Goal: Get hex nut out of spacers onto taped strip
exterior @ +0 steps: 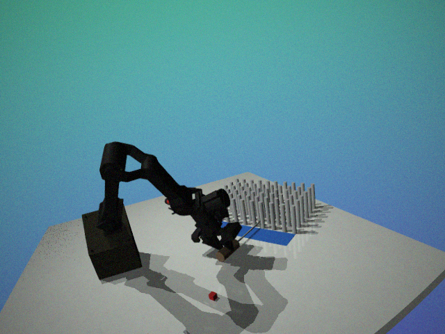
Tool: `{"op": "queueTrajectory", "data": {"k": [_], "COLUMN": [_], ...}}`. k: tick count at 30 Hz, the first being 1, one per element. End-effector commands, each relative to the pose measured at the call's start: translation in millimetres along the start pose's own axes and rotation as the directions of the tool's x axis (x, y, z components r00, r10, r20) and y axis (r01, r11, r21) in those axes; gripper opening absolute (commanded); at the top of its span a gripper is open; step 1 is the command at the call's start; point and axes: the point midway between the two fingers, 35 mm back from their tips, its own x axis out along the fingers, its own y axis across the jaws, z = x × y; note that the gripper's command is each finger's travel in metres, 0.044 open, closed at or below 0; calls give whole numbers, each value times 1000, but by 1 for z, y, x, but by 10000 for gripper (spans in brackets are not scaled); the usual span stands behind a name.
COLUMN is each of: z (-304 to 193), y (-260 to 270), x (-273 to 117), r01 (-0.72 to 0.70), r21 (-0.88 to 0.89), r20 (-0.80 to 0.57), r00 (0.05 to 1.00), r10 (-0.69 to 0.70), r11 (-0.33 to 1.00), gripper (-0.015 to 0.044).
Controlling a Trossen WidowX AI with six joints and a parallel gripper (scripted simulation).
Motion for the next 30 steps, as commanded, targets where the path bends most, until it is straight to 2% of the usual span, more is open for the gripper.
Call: {"op": "queueTrajectory", "data": {"k": [1,30], "z": [-4,-24], "y": [-1,-1], "x": [-1,-7], "r01": [3,3], "r21": [-2,-3], "r20": [-1,-3], "r00": [1000,1000], "r10": [-3,-3], "r11": [1000,1000], "gripper": [0,0]}}
